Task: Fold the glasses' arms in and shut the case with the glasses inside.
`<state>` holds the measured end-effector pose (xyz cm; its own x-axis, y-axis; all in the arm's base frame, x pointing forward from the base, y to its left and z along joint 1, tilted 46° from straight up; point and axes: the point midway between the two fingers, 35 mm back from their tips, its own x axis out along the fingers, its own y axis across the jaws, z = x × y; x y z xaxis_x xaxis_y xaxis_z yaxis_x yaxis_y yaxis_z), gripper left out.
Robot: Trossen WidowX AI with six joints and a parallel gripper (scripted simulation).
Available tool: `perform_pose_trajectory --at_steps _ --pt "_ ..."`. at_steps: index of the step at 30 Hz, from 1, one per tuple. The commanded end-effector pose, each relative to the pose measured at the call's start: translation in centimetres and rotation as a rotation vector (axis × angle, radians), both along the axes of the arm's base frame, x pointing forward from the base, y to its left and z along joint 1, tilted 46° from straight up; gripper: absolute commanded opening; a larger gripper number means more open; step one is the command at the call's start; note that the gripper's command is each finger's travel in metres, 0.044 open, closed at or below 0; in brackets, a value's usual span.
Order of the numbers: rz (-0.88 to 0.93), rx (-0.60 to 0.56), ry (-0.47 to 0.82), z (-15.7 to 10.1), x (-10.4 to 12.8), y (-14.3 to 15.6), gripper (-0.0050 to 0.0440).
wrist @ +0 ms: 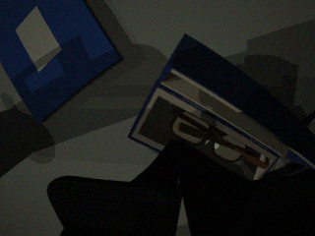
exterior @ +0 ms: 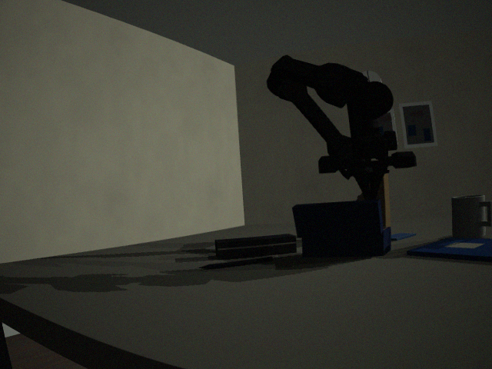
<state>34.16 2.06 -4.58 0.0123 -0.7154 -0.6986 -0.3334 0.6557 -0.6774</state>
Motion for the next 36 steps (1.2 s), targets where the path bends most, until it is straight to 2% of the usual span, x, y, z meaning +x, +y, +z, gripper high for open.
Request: perform_pose_trajectory --at_steps 1,5,10,14,16,19,24,29,31,36 --pt "-0.001 0.000 0.000 0.0 0.0 0.0 0.0000" --pt "-0.001 0.001 0.000 0.6 0.0 -0.3 0.0000" --pt "-0.001 0.001 0.000 3.8 -0.5 -2.0 0.0000" --pt "-0.001 0.000 0.000 4.0 -0.5 -2.1 0.0000" --pt "-0.004 0.005 -0.010 4.5 -0.2 -1.2 0.0000" --pt "-0.001 0.001 -0.001 7.2 -0.5 1.3 0.0000" --pt "-0.005 0.001 -0.004 7.5 -0.6 1.4 0.0000" --pt "-0.110 0.003 -0.112 7.8 -0.6 0.6 0.0000" --pt "-0.110 0.003 -0.112 7.8 -0.6 0.6 0.0000" --pt "-0.231 0.006 -0.236 8.3 -0.6 -0.2 0.0000"
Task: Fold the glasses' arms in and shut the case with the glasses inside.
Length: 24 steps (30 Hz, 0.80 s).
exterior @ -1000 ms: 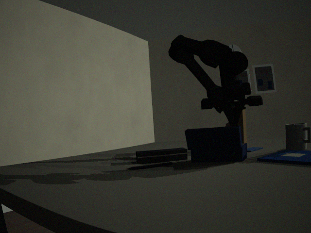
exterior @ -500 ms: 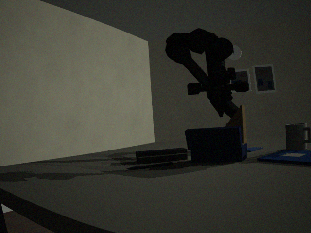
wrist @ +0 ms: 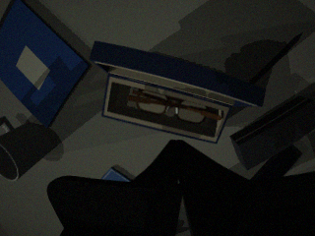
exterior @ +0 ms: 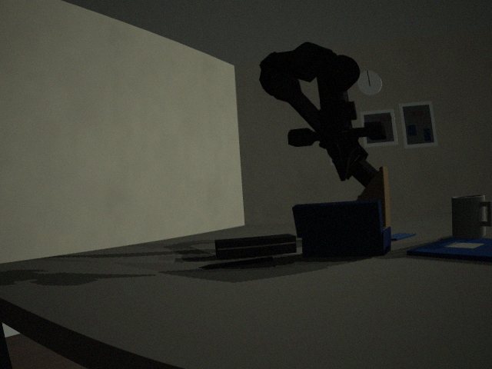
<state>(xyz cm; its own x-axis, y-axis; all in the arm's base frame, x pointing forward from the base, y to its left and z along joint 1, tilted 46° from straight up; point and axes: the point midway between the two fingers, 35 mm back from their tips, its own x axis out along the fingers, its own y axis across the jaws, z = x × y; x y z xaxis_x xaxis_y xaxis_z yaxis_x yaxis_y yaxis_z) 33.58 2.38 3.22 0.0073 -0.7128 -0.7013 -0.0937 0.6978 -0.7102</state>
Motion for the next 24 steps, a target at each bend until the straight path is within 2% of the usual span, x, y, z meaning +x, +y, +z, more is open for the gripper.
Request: perform_pose_trajectory --at_steps 1,10,12,19,24 --pt "-0.080 0.000 -0.088 0.5 -0.1 -0.7 0.0000" --pt "-0.299 0.002 -0.311 1.3 -0.3 -2.3 0.0000" --pt "-0.299 0.002 -0.311 1.3 -0.3 -2.3 0.0000" --pt "-0.465 0.003 -0.480 1.8 -0.5 -3.5 0.0000" --pt "-0.481 0.003 -0.496 1.9 -0.5 -3.7 0.0000"
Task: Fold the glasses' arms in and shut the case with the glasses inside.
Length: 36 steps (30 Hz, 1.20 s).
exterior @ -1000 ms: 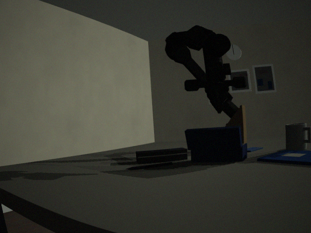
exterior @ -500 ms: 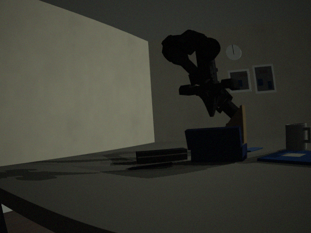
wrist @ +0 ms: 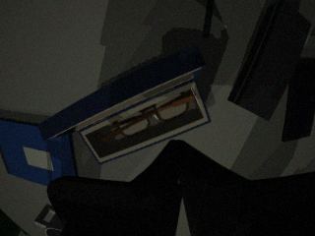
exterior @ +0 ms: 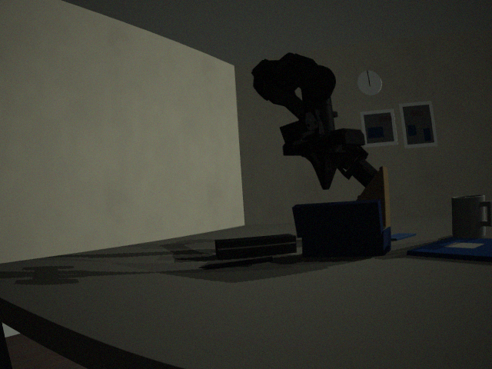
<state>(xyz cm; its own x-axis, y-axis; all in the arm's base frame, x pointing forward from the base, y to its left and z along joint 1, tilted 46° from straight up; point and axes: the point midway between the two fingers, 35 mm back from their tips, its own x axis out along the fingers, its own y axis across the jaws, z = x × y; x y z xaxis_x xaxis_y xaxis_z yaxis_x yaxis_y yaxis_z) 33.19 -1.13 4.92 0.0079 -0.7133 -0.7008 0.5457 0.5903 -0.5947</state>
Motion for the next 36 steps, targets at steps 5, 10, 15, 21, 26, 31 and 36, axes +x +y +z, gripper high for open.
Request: perform_pose_trajectory --at_steps 5,10,15,21,26,31,36 --pt "-0.011 -0.001 -0.017 -1.6 0.0 -1.9 0.0000" --pt "-0.012 -0.002 -0.017 -3.3 -0.1 -3.7 0.0000" --pt "-0.012 -0.002 -0.017 -3.6 0.0 -3.8 0.0000" --pt "-0.012 -0.002 -0.017 -4.3 0.0 -4.0 0.0000" --pt "-0.012 -0.002 -0.017 -4.8 0.0 -4.1 0.0000" --pt "-0.012 -0.002 -0.017 -4.8 0.0 -4.2 0.0000" --pt "-0.012 -0.002 -0.017 -4.4 0.0 -4.5 0.0000"
